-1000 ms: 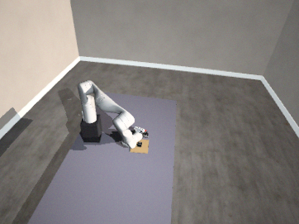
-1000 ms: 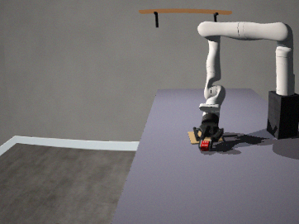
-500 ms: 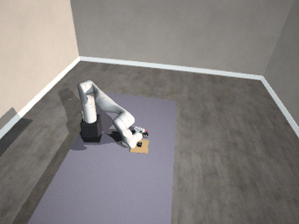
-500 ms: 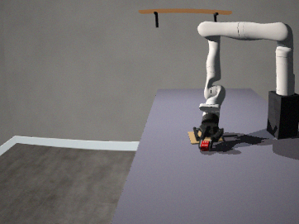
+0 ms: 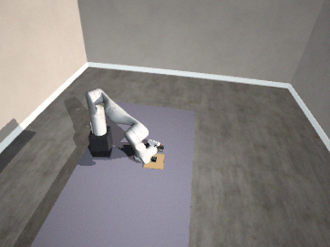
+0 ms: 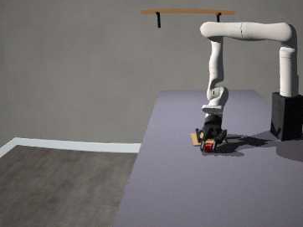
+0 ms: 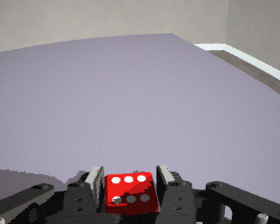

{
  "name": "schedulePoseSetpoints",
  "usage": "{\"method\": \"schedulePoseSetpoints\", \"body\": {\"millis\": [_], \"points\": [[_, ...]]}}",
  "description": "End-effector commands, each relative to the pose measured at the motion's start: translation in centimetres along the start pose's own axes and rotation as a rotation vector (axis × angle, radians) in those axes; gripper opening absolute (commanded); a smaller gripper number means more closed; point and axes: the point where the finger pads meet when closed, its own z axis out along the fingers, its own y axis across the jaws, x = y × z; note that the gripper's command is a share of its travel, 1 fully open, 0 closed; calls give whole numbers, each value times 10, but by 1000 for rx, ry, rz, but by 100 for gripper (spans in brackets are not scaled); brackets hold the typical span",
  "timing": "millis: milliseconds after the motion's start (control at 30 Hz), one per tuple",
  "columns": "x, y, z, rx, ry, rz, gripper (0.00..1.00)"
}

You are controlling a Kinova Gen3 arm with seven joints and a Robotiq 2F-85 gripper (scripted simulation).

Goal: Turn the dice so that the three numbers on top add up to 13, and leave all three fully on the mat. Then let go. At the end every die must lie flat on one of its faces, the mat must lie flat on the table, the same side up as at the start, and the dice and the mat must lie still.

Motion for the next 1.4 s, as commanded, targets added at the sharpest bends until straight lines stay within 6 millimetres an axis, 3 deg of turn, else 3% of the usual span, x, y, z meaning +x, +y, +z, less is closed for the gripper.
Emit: {"method": "schedulePoseSetpoints", "body": {"millis": [0, 100, 1367], "points": [[1, 1, 0, -1, 0, -1, 42], [1, 1, 0, -1, 0, -1, 46], [1, 1, 0, -1, 0, -1, 46]]}}
